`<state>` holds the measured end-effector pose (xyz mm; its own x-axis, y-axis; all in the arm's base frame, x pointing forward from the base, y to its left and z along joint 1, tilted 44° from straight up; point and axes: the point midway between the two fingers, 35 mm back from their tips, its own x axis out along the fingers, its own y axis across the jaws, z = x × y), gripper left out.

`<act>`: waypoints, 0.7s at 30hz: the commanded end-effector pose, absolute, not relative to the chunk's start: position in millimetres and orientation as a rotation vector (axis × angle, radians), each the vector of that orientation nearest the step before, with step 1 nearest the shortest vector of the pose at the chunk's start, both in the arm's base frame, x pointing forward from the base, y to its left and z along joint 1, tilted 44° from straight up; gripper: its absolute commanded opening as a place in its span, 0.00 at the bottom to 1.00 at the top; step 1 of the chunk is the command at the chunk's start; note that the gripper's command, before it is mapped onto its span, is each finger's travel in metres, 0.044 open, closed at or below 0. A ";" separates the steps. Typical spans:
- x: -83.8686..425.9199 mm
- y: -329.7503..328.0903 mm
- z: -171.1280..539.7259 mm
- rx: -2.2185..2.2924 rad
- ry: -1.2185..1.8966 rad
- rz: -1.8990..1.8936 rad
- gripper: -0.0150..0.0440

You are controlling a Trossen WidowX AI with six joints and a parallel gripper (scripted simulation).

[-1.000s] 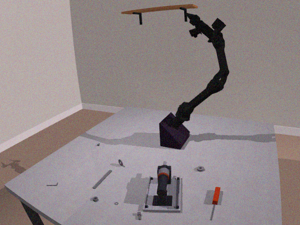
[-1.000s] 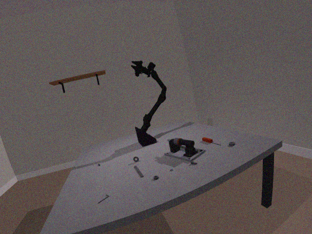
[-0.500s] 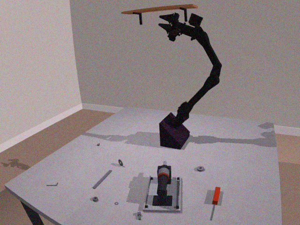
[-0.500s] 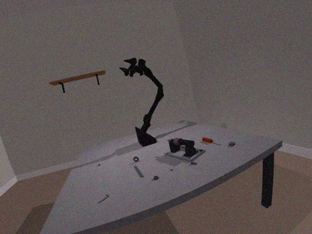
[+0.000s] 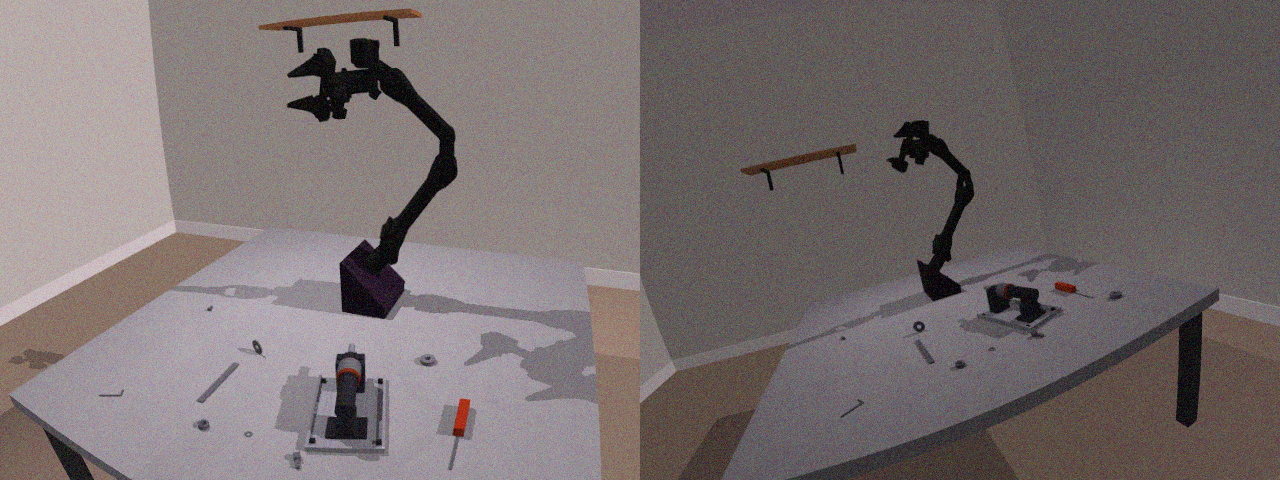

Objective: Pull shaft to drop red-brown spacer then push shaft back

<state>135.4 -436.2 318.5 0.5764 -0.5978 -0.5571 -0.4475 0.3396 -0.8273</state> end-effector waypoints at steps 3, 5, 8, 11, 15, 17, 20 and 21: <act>218.4 -397.7 268.7 -1.001 0.867 0.029 1.00; 245.9 -378.5 254.0 -0.902 0.830 0.087 1.00; 283.6 -345.4 232.7 -0.751 0.793 0.178 1.00; 316.2 -308.2 212.0 -0.592 0.779 0.269 1.00; 351.2 -253.2 184.3 -0.366 0.803 0.387 1.00; 364.8 -223.7 171.3 -0.254 0.830 0.444 1.00; 380.2 -178.0 152.9 -0.091 0.891 0.522 1.00; 384.2 -161.2 146.6 -0.033 0.919 0.548 1.00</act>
<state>374.6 -203.0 164.2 0.5585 0.3299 -0.7611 -0.4767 0.8785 0.0309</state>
